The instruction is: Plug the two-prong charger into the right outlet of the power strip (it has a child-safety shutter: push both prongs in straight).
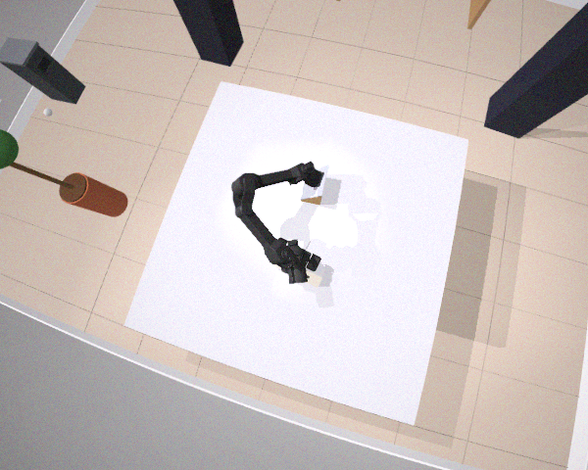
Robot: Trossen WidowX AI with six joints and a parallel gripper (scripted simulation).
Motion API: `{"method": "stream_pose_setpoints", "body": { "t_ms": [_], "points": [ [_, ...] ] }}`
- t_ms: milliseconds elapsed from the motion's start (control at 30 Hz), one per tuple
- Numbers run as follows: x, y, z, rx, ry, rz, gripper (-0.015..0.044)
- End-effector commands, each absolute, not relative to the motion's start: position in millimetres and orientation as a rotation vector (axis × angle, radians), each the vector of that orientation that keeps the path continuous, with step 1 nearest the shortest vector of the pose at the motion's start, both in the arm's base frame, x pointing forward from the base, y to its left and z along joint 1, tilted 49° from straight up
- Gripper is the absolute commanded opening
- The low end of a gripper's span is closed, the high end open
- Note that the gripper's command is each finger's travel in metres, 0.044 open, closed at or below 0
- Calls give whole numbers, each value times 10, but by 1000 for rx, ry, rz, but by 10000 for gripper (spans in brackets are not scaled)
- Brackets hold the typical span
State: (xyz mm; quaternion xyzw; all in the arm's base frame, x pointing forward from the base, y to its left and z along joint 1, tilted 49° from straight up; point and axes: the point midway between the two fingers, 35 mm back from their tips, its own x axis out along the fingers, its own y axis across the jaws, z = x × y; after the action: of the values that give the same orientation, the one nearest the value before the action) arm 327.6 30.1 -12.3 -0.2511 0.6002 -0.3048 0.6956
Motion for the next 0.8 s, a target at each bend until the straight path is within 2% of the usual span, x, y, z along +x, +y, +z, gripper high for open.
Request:
{"method": "stream_pose_setpoints", "body": {
  "t_ms": [0, 767],
  "points": [
    [3281, 298, -122, -568, 1341, -678, 0],
    [3346, 300, -108, -568, 1341, -678, 0]
  ]
}}
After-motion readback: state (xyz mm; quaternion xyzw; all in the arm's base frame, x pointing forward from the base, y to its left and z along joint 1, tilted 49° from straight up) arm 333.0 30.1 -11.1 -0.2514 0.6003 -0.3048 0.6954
